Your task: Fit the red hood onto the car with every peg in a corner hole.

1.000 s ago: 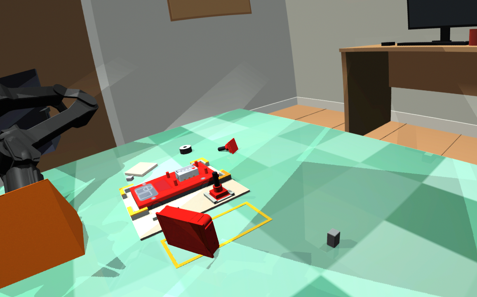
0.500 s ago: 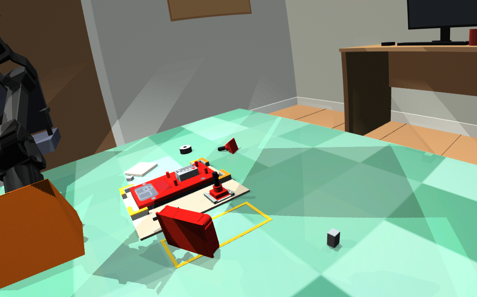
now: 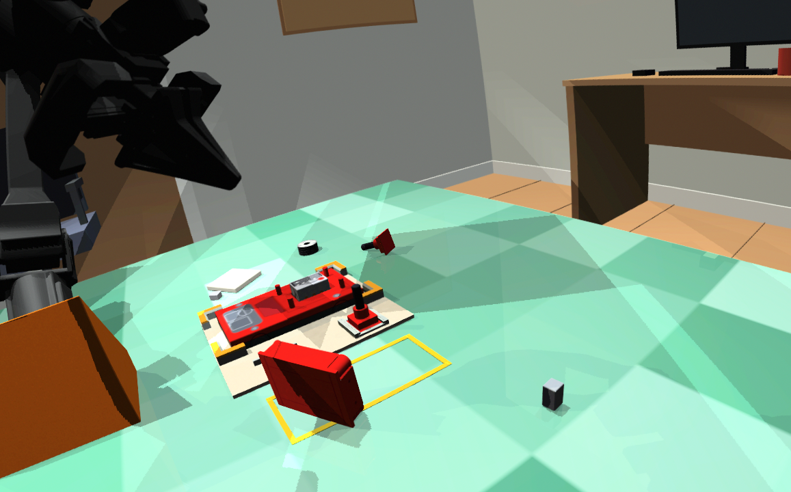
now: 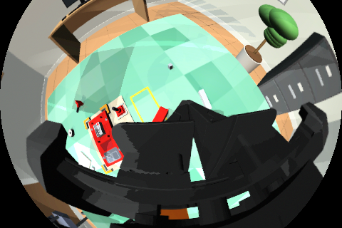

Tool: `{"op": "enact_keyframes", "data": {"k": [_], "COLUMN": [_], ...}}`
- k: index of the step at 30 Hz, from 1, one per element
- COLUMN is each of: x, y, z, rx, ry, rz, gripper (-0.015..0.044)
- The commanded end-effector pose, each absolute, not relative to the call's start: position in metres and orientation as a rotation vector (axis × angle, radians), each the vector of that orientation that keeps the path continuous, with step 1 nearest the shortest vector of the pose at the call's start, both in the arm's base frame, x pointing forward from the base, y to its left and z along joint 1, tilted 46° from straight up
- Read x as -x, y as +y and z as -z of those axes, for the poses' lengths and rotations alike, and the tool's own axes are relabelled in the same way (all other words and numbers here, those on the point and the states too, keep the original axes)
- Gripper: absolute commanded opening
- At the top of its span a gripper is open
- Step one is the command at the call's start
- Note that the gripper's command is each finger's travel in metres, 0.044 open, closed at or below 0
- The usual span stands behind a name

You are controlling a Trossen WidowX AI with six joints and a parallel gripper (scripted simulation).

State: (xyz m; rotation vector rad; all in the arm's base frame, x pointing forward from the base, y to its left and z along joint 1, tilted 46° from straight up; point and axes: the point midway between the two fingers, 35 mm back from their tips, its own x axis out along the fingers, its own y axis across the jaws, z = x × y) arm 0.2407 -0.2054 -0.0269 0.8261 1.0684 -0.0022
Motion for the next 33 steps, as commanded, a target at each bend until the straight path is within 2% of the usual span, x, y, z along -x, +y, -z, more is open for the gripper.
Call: {"op": "enact_keyframes", "data": {"k": [1,6,8,33], "x": [-0.249,-0.242,-0.239,-0.237], "y": [-0.156,-0.095,-0.087,-0.053], "z": [0.066,0.107,0.112,0.142], "rx": [-1.056,-1.235,-1.247,-1.248], "ry": [1.358,1.777,1.837,1.837], "rz": [0.004,0.109,0.133,0.131], "gripper": [0.0000,0.0000,0.0000,0.0000]}}
